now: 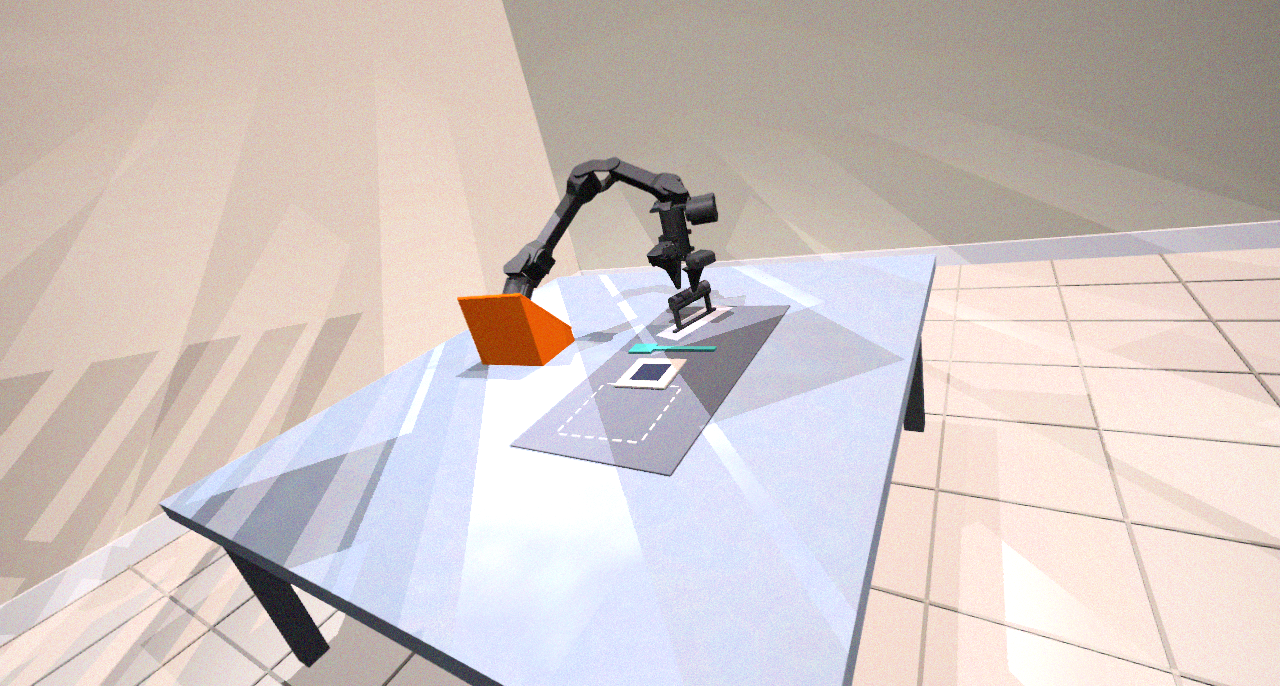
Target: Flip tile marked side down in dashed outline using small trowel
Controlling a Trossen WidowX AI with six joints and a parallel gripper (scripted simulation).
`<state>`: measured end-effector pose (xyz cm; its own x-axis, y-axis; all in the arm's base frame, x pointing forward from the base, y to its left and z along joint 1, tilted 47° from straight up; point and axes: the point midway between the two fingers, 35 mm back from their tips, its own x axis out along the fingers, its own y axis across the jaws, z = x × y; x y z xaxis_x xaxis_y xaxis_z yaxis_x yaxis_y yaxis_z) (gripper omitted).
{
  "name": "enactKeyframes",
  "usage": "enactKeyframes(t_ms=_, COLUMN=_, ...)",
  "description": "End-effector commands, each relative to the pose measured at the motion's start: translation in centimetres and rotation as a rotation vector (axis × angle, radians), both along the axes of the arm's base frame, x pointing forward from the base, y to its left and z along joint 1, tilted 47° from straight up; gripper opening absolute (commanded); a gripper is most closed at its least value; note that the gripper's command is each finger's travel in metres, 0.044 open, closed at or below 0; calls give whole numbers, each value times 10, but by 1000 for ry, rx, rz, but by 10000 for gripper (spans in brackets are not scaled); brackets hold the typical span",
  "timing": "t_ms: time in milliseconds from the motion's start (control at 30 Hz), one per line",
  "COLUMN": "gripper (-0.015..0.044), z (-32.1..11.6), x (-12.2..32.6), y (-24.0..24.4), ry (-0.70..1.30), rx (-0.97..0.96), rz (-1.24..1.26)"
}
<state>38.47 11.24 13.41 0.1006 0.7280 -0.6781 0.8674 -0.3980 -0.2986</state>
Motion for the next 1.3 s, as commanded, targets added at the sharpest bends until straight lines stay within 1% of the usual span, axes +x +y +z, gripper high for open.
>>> enactKeyframes(t_ms=0, gripper=270, z=17, x=-2, y=-13, ry=-10, rx=7, rz=-8)
enactKeyframes(t_ms=133, gripper=270, z=17, x=-2, y=-13, ry=-10, rx=7, rz=-8)
enactKeyframes(t_ms=167, gripper=296, z=17, x=0, y=-17, ry=-17, rx=2, rz=-21)
enactKeyframes(t_ms=200, gripper=300, z=22, x=-1, y=-22, ry=-17, rx=2, rz=-21)
enactKeyframes(t_ms=367, gripper=300, z=23, x=-1, y=-24, ry=-43, rx=-11, rz=-3)
enactKeyframes(t_ms=1267, gripper=300, z=5, x=-9, y=-14, ry=-683, rx=-364, rz=521)
